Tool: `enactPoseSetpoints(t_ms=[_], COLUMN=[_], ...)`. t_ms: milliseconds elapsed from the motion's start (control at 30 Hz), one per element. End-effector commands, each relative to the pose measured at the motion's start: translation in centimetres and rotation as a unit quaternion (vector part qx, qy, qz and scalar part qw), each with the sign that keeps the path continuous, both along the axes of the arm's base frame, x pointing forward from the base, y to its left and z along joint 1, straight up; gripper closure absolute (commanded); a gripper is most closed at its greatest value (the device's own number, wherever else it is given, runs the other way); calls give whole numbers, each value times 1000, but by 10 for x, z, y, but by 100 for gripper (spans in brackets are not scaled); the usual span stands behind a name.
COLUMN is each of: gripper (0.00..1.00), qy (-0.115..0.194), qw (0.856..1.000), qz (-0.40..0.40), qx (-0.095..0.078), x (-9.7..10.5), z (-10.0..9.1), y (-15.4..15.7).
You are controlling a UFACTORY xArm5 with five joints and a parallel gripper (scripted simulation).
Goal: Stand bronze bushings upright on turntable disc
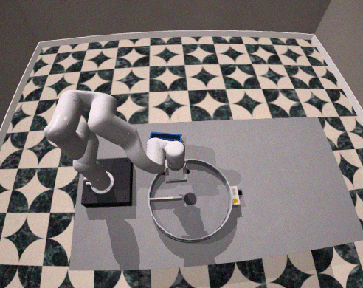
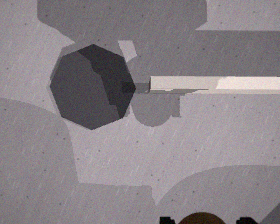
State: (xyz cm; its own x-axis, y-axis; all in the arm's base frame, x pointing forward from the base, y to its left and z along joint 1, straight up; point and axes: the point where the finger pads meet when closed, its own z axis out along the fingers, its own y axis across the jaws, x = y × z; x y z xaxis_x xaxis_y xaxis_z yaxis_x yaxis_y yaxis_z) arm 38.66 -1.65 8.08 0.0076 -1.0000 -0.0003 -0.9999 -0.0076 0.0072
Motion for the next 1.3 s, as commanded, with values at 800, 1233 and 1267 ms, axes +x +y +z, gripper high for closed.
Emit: enactPoseSetpoints(t_ms=[800,1233,1267], gripper=[100,100,100], qy=[-2,-2,-2], qw=[1000,1000,1000], qz=[0,0,0], qx=[0,0,0], x=[2,2,2], z=[-14,-24,-24], y=[-1,-1,-1])
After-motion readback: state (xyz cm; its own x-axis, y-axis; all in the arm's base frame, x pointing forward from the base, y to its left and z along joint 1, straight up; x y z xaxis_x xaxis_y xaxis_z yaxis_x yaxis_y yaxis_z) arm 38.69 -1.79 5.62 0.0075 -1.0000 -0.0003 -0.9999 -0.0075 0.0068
